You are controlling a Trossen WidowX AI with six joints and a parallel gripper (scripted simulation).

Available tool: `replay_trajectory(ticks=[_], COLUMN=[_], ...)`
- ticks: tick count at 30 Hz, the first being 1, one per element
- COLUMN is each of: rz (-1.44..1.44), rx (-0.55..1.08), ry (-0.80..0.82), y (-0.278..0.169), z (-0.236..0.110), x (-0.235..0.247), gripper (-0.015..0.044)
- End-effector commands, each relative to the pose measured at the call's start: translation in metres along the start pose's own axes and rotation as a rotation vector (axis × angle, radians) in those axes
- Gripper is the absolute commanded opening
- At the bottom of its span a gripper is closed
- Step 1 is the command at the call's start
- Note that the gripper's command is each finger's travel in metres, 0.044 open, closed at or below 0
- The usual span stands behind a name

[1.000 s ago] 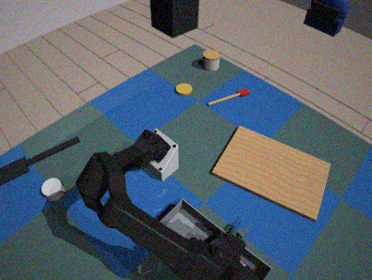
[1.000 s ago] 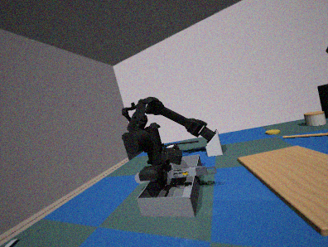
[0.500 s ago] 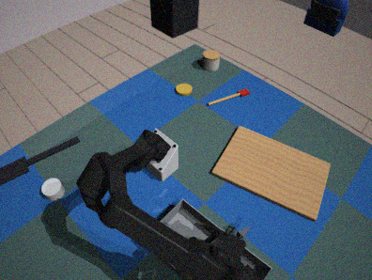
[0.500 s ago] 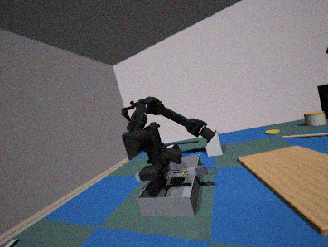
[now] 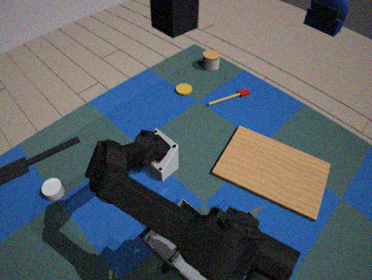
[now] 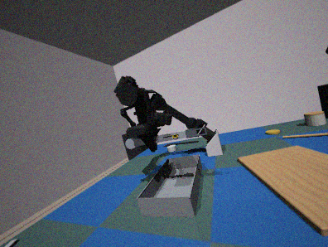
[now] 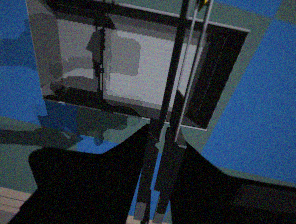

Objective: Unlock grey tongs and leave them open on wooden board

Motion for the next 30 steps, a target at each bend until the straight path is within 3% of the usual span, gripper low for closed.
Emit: replay_trajectory(ticks=[1,11,30], rz=[0.004,0.056,0.441], rx=[-0.008,-0.007,-0.026], ry=[0.014,0.013,0.009], y=[0.0,0.013,0.122], z=[0.001,0.002,0.0], x=[0.001,-0.009,-0.064], gripper=[-0.015,-0.015,-0.015])
Point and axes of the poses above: the point midway between the two fingers, 35 mm back from their tips, its own z axis out along the fingers, its own x axis across the jaws, y = z × x, the point moved 1 cm from there along -z, back along the fingers, and after that the axes turned 14 degrees about -z, right-handed, at the moved point
